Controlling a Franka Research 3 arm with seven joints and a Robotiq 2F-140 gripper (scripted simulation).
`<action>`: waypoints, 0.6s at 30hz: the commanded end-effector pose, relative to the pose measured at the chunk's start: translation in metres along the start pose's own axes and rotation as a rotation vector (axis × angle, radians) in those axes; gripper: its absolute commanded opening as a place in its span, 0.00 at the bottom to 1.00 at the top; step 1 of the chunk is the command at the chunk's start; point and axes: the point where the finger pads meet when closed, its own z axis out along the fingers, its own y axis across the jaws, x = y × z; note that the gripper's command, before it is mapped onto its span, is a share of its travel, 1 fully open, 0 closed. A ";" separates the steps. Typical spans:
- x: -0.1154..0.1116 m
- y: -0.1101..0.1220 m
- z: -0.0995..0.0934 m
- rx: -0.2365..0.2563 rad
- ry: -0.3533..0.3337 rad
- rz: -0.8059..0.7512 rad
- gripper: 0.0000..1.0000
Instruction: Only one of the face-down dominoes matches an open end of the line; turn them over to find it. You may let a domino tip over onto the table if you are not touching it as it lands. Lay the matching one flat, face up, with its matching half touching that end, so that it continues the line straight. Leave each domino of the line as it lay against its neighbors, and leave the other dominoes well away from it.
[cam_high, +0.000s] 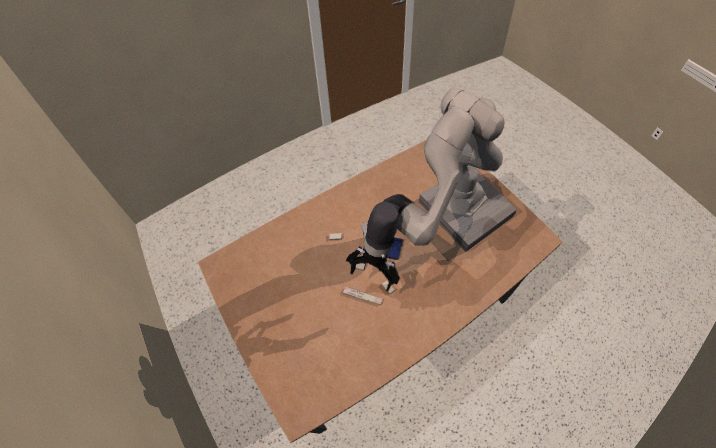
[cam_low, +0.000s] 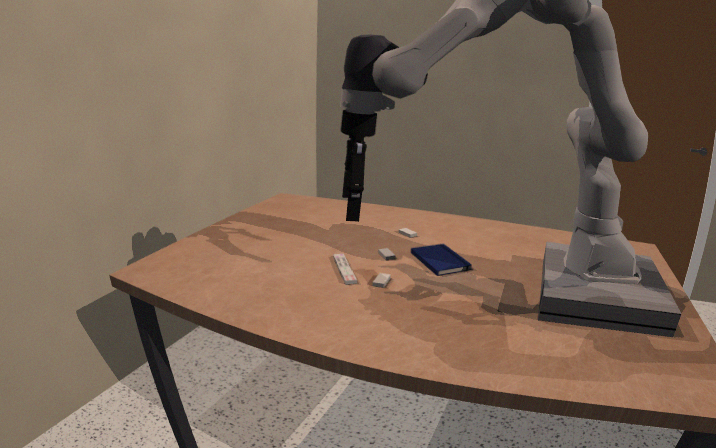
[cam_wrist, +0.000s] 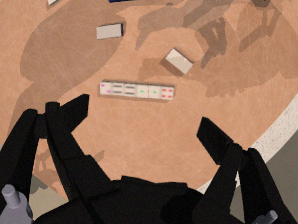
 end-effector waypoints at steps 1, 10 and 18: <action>0.016 0.010 0.004 -0.004 0.025 0.174 1.00; 0.036 0.023 0.010 -0.021 0.055 0.266 1.00; 0.062 0.040 0.017 -0.039 0.096 0.387 1.00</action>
